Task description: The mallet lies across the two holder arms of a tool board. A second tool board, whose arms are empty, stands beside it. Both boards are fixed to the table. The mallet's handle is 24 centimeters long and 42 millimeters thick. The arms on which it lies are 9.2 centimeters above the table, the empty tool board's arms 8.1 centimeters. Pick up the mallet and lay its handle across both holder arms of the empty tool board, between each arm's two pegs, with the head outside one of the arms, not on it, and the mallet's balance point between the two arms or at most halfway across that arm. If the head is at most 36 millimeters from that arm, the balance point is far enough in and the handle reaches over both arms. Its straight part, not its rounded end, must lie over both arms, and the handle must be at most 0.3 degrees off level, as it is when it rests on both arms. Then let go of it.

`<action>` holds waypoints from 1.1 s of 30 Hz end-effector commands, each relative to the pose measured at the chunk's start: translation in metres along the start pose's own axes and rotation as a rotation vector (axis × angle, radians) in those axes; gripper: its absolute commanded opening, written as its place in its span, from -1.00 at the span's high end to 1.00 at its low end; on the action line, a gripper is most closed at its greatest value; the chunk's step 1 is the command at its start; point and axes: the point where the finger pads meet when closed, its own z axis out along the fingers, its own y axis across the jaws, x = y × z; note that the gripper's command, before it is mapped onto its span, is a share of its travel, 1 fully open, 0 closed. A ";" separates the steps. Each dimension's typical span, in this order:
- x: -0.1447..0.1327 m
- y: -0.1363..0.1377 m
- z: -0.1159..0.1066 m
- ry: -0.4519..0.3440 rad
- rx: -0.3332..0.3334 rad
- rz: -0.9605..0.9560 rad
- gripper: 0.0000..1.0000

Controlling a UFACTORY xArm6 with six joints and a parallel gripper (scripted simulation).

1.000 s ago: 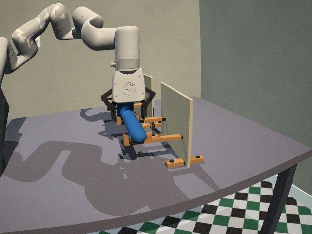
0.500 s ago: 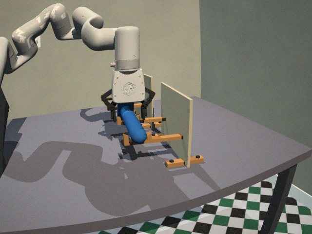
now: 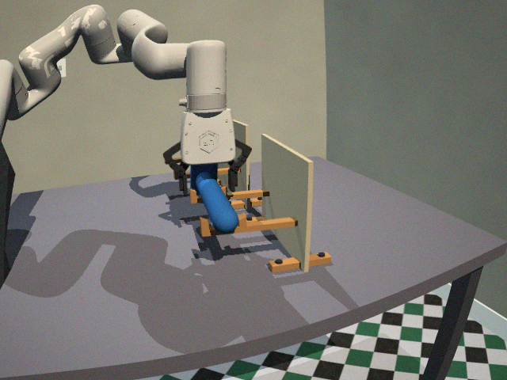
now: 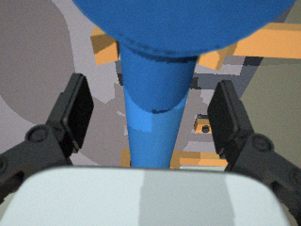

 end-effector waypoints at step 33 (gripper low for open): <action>0.000 0.001 -0.095 -0.004 -0.007 -0.001 -1.00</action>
